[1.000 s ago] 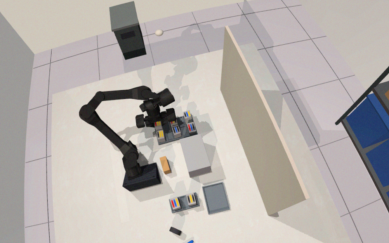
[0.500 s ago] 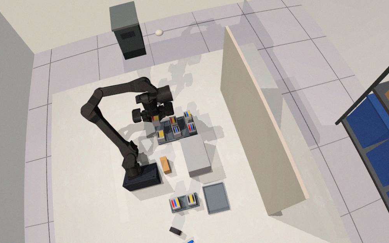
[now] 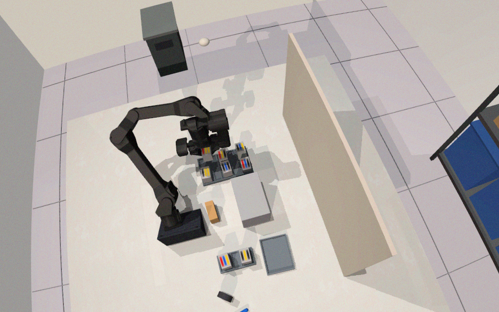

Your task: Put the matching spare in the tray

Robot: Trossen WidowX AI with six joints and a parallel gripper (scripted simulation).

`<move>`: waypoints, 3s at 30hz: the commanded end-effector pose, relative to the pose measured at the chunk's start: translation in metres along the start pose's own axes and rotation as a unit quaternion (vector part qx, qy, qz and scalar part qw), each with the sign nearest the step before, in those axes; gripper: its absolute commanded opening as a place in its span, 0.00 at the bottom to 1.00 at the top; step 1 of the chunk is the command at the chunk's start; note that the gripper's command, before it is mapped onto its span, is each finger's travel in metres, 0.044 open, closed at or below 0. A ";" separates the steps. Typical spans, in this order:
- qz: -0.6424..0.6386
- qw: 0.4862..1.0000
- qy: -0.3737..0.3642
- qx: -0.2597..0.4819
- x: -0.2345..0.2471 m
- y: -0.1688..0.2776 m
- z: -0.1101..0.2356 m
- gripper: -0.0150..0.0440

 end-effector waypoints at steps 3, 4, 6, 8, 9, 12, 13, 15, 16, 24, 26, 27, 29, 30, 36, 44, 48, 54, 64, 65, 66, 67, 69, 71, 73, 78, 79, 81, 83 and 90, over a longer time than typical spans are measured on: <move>-0.008 1.000 0.010 0.011 -0.026 0.012 0.006 0.25; -0.009 1.000 0.012 0.012 -0.031 0.014 0.007 0.25; -0.012 1.000 0.015 0.015 -0.039 0.019 0.009 0.25; -0.014 1.000 0.017 0.017 -0.048 0.025 0.010 0.25; -0.015 1.000 0.018 0.018 -0.052 0.028 0.011 0.25; -0.016 0.999 0.018 0.021 -0.064 0.036 0.014 0.25; -0.016 0.999 0.018 0.021 -0.068 0.039 0.015 0.25; -0.017 0.999 0.019 0.023 -0.076 0.045 0.016 0.25; -0.017 0.999 0.019 0.024 -0.079 0.048 0.017 0.25; -0.015 0.999 0.018 0.029 -0.107 0.075 0.022 0.25; -0.014 0.999 0.018 0.031 -0.114 0.083 0.023 0.25; -0.013 0.999 0.018 0.031 -0.117 0.087 0.023 0.25; -0.012 0.999 0.017 0.033 -0.123 0.095 0.024 0.25; -0.013 0.999 0.017 0.033 -0.126 0.099 0.024 0.25; -0.015 0.999 0.017 0.037 -0.143 0.127 0.027 0.25; -0.011 0.999 0.014 0.038 -0.161 0.165 0.028 0.25; -0.002 0.999 0.014 0.040 -0.170 0.182 0.027 0.25; 0.014 0.999 0.014 0.044 -0.182 0.209 0.026 0.25; 0.039 0.998 0.013 0.049 -0.196 0.258 0.021 0.25; 0.041 0.998 0.013 0.050 -0.197 0.263 0.021 0.25; 0.043 0.998 0.013 0.050 -0.198 0.268 0.020 0.25; 0.045 0.998 0.012 0.050 -0.198 0.273 0.019 0.25; 0.048 0.997 0.012 0.050 -0.200 0.280 0.018 0.25; 0.045 0.998 0.010 0.047 -0.199 0.290 0.016 0.25; 0.042 0.998 0.007 0.043 -0.197 0.301 0.014 0.25; 0.033 0.999 0.000 0.031 -0.193 0.330 0.007 0.25; 0.032 0.999 -0.001 0.029 -0.191 0.336 0.005 0.25; 0.028 0.999 -0.003 0.024 -0.189 0.348 0.002 0.25; 0.025 1.000 -0.005 0.018 -0.186 0.359 -0.001 0.25; 0.017 1.000 -0.011 0.003 -0.176 0.389 -0.012 0.25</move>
Point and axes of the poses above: the point midway between the two fingers, 35 mm back from their tips, its own z axis back along the fingers, its own x axis across the jaws, y = z × x, the point moved 6 cm from there along z, back along the fingers, and after that the axes turned 1 degree about z, right-handed, at the moved point
